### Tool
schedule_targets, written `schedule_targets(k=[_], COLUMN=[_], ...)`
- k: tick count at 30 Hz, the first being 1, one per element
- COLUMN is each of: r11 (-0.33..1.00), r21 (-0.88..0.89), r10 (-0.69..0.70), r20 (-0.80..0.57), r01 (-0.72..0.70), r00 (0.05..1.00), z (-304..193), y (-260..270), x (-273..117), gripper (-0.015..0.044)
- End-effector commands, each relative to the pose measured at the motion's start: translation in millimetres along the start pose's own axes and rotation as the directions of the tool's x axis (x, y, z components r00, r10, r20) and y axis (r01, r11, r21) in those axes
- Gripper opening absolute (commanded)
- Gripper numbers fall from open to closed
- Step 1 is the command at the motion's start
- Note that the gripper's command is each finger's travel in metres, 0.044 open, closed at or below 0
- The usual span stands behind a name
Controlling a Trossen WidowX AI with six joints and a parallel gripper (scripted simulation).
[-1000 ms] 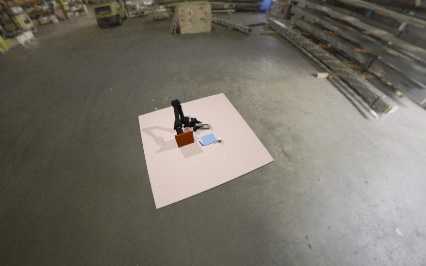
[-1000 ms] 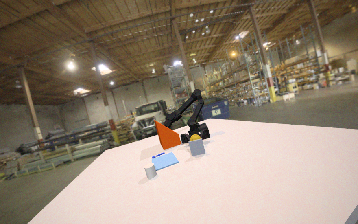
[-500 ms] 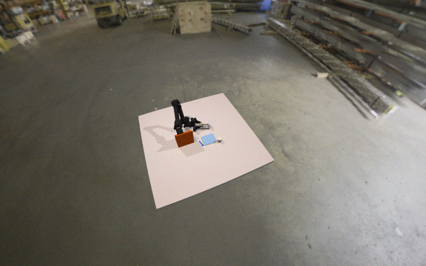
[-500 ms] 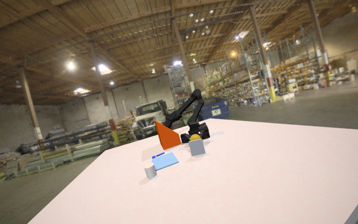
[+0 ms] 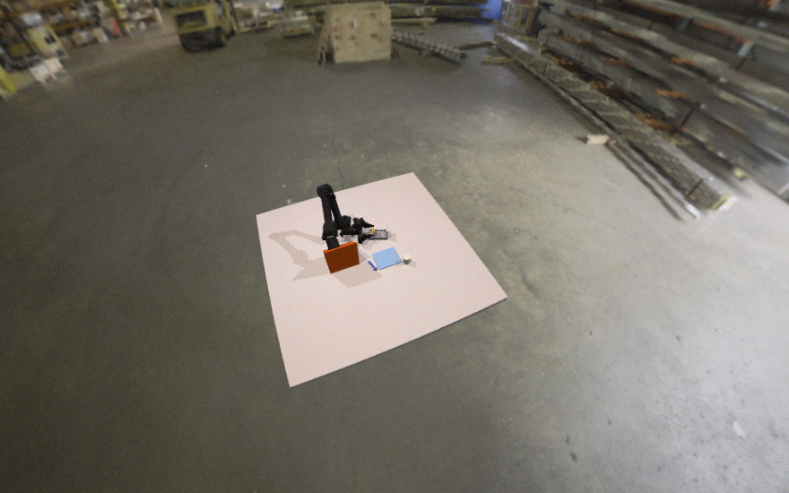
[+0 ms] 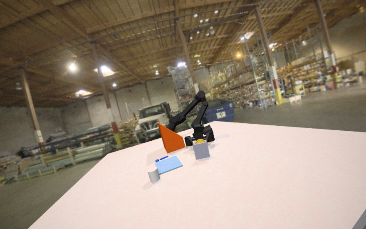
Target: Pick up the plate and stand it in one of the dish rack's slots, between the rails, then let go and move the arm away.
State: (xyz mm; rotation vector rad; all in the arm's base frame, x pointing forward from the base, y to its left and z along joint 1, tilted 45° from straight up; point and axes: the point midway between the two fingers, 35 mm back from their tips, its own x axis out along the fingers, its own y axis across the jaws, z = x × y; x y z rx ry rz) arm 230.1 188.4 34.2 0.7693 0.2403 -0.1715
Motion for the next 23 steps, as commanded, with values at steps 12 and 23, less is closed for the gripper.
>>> schedule_targets(k=[12,23], r11=[1.000,0.984], r21=[0.006,-0.162], r10=[0.001,-0.075], r20=[0.010,-0.029], r01=[-0.001,0.069], r00=[1.000,0.997], z=[103.4,113.5], y=[11.5,2.8], x=[4.2,19.2], gripper=[0.0400,0.0400])
